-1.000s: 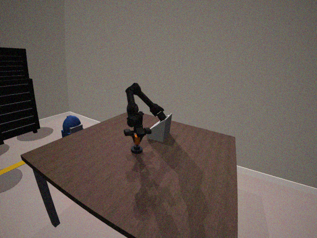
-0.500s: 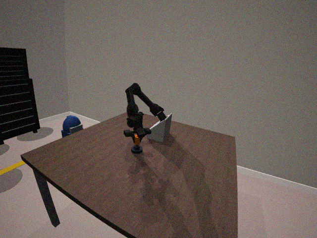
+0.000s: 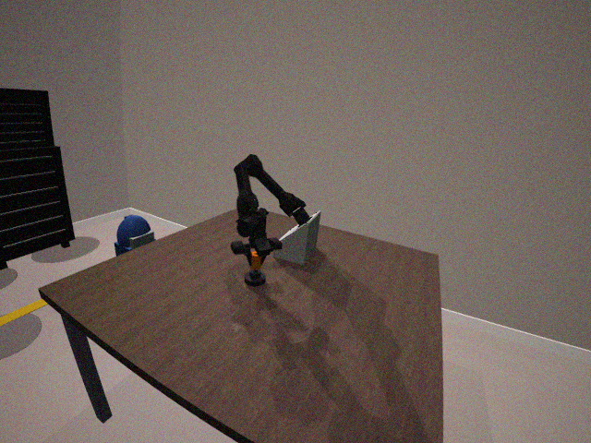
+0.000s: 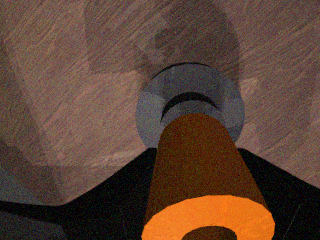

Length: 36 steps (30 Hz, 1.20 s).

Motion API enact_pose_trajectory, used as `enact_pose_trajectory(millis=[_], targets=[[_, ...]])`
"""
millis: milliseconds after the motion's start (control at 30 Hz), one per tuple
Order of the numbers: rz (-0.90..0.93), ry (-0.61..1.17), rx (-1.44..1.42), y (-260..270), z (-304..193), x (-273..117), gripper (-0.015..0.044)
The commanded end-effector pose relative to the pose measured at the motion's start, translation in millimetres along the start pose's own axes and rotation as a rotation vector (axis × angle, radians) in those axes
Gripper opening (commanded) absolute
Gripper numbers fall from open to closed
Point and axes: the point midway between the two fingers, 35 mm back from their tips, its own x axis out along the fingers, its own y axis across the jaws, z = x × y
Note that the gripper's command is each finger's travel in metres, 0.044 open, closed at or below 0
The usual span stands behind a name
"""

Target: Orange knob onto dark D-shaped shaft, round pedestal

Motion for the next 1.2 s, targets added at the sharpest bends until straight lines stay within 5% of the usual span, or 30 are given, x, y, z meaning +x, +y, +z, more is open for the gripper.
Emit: enact_pose_trajectory(millis=[0,1167], targets=[[0.002,0.003,-0.005,0.8,-0.9,-0.6,0.0],[0.002,0.003,-0.214,-1.7,0.3,-3.9,0.0]])
